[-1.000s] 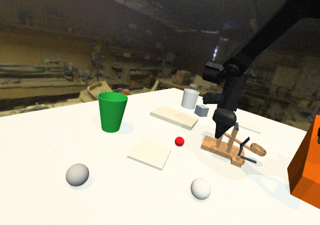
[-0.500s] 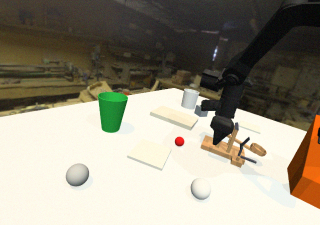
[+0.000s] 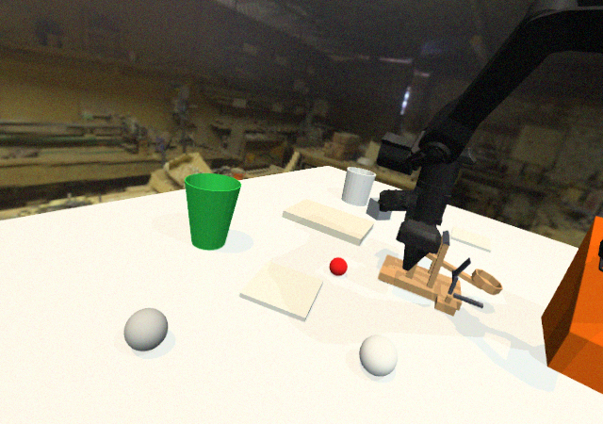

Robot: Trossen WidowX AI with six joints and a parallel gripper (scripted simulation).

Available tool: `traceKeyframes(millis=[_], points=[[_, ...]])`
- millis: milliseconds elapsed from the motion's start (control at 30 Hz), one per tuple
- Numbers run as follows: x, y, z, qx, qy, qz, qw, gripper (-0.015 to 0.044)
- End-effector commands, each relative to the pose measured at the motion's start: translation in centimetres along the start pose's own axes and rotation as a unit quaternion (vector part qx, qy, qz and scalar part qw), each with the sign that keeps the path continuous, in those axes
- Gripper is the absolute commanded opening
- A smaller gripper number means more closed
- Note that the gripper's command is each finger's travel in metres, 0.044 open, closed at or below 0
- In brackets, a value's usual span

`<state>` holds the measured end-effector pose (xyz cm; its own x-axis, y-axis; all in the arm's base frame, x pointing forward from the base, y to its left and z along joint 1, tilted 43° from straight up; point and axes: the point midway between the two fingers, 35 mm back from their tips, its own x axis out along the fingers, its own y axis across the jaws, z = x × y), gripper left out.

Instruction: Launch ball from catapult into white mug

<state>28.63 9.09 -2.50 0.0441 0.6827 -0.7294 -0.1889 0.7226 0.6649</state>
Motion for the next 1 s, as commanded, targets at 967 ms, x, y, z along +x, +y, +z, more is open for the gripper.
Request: traceKeyframes(millis=[967], points=[[-5.3,-14.0,-0.2,0.240,0.001,-0.010,0.971,0.0000]])
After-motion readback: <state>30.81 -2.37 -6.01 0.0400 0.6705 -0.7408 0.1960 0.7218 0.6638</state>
